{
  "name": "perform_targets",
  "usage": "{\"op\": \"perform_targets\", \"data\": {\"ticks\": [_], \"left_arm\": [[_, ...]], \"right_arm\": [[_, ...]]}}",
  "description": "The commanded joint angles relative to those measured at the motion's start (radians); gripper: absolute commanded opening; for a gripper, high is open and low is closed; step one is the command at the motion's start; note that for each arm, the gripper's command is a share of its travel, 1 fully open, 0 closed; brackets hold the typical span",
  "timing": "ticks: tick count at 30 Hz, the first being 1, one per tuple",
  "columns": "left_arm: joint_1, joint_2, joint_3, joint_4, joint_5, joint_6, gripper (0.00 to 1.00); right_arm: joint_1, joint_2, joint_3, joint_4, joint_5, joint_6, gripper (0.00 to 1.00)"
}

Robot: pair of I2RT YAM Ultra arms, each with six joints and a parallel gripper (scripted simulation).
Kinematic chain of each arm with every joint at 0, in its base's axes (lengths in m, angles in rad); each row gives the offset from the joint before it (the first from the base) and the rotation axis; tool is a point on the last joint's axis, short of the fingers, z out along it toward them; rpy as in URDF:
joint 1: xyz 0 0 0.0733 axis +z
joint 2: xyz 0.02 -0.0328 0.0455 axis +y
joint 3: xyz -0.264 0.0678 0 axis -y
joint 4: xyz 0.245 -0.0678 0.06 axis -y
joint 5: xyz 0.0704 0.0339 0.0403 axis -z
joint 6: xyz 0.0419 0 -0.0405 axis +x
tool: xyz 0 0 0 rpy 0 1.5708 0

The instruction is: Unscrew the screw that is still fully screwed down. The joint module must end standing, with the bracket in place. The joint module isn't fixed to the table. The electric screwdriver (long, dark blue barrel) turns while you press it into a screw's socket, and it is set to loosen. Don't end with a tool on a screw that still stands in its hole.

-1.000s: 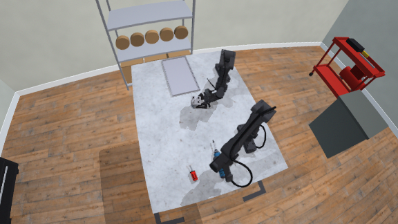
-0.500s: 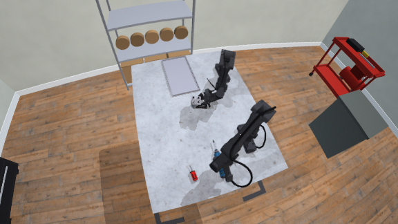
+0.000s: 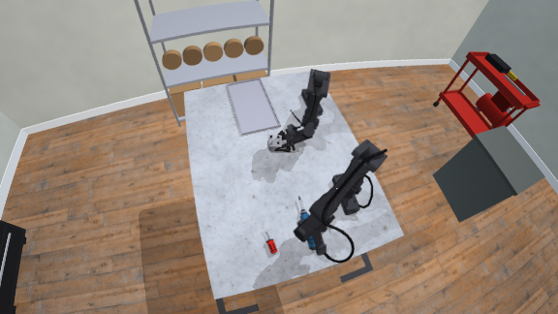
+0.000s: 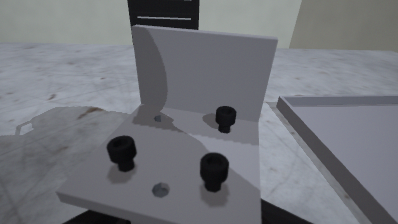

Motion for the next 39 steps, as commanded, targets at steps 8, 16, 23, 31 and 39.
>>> {"op": "perform_targets", "data": {"ticks": [8,16,23,31,39], "left_arm": [[-0.002,-0.007,0.003,0.001,-0.001,0.001,0.65],[-0.002,-0.007,0.003,0.001,-0.001,0.001,0.65],[-0.010,-0.038,0.036,-0.037,-0.003,0.003,0.65],[-0.007,-0.071,0.075,-0.108,-0.003,0.005,0.65],[-0.006,-0.081,0.093,-0.138,-0.002,0.006,0.65]], "right_arm": [[-0.001,-0.006,0.003,0.002,0.001,0.001,0.59],[-0.001,-0.006,0.003,0.002,0.001,0.001,0.59],[-0.001,-0.006,0.003,0.002,0.001,0.001,0.59],[-0.001,-0.006,0.003,0.002,0.001,0.001,0.59],[-0.001,-0.006,0.003,0.002,0.001,0.001,0.59]]}}
